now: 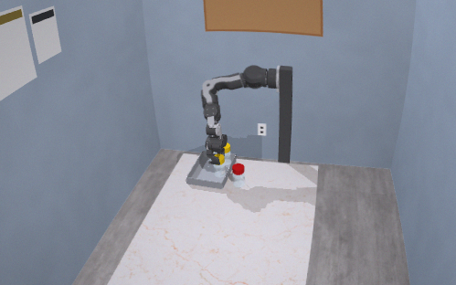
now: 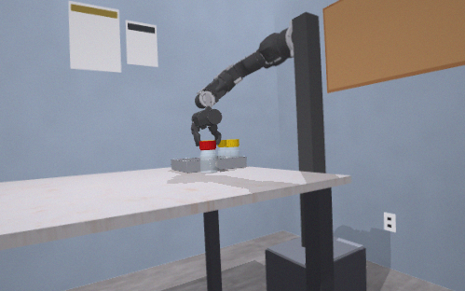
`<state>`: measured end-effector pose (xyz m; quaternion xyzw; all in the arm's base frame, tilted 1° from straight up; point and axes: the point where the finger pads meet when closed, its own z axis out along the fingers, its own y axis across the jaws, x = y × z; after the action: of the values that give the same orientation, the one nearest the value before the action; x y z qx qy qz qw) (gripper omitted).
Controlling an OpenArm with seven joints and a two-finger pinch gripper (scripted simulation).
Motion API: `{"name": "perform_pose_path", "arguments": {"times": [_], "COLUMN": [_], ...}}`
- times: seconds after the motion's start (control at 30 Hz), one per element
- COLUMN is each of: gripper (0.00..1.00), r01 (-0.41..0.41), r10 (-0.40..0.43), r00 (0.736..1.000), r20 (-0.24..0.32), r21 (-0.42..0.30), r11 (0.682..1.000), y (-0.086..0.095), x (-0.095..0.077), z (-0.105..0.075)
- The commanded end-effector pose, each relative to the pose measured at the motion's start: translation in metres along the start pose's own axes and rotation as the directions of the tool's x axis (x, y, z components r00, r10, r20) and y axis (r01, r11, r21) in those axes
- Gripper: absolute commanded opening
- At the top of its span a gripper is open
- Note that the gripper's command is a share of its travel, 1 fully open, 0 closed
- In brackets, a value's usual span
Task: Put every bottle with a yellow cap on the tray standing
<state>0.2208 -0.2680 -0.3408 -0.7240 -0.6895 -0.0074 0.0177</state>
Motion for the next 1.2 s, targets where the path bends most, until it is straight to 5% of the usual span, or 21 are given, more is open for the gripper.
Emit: {"name": "perform_pose_path", "arguments": {"times": [0.0,1.03,1.07,1.17], "gripper": [0.00,0.00,0.52,0.52], "r01": [0.001,0.004,0.001,0.001], "r10": [-0.001,-0.004,-0.001,-0.001], "r00": [1.000,1.000,1.000,1.000], "r20": [-0.001,-0.004,-0.001,-0.001], "r21": [-0.006,-0.012,-0.004,-0.004], "r11": [1.000,1.000,1.000,1.000], "y": [0.0015,0.0029,0.0012,0.0012], "x": [0.0002,0.0009,0.0001,0.0001], "z": [-0.0009,-0.0008,-0.0009,-0.0009]}}
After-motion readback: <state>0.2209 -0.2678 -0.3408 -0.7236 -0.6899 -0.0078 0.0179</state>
